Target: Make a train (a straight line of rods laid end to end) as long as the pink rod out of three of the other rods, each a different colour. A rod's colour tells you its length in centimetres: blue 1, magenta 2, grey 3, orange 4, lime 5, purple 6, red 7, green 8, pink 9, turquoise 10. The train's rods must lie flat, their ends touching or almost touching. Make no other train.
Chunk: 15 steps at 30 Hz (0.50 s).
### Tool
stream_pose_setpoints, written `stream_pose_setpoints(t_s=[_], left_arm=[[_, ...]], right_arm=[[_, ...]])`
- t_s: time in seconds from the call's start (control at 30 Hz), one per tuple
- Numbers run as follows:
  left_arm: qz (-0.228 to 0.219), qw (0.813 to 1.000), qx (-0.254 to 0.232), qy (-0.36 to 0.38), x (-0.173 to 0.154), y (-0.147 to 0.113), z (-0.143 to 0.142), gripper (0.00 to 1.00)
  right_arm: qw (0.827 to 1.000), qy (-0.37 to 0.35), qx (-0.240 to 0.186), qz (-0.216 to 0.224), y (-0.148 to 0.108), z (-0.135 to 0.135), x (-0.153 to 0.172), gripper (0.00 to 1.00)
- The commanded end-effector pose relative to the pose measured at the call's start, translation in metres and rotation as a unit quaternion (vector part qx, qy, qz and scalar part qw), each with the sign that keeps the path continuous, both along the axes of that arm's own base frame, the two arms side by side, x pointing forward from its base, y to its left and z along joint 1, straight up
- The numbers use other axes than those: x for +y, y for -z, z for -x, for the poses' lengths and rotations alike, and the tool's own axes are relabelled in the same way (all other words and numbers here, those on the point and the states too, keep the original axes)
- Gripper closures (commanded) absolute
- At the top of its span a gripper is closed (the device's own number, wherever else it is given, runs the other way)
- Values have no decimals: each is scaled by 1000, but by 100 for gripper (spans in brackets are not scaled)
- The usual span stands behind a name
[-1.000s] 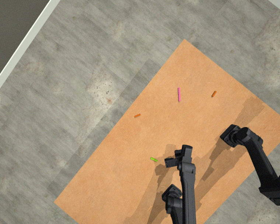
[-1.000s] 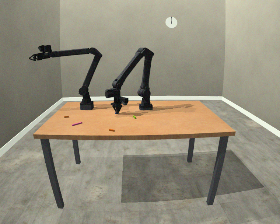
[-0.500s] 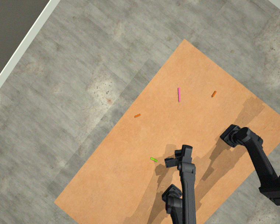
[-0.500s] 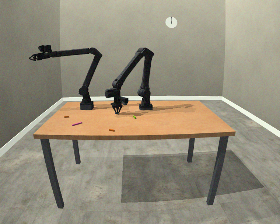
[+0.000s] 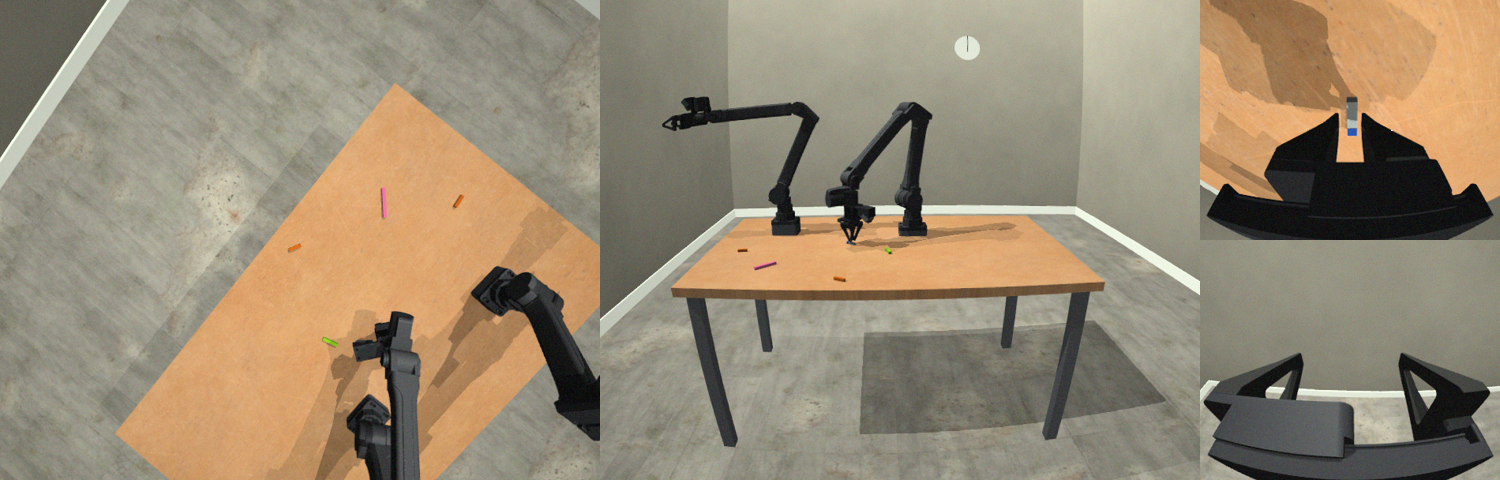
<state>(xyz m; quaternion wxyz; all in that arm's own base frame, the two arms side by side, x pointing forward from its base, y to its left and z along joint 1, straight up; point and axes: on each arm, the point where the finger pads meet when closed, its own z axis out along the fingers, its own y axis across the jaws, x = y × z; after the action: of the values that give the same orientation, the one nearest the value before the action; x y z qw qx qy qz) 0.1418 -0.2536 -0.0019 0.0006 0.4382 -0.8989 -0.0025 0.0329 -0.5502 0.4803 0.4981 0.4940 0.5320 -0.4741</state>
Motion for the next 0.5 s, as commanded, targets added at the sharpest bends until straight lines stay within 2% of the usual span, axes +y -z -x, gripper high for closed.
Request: stream_pose_setpoints(t_s=[0.0, 0.3, 0.47], left_arm=[[25, 1000, -15, -3, -22, -29, -10, 77], [27, 999, -16, -3, -22, -81, -9, 77], [28, 999, -16, -3, -21, -96, -9, 77]], right_arm=[[1000, 8, -8, 27, -20, 8, 6, 0], [1000, 8, -8, 27, -20, 8, 6, 0], [1000, 8, -8, 27, -20, 8, 6, 0]])
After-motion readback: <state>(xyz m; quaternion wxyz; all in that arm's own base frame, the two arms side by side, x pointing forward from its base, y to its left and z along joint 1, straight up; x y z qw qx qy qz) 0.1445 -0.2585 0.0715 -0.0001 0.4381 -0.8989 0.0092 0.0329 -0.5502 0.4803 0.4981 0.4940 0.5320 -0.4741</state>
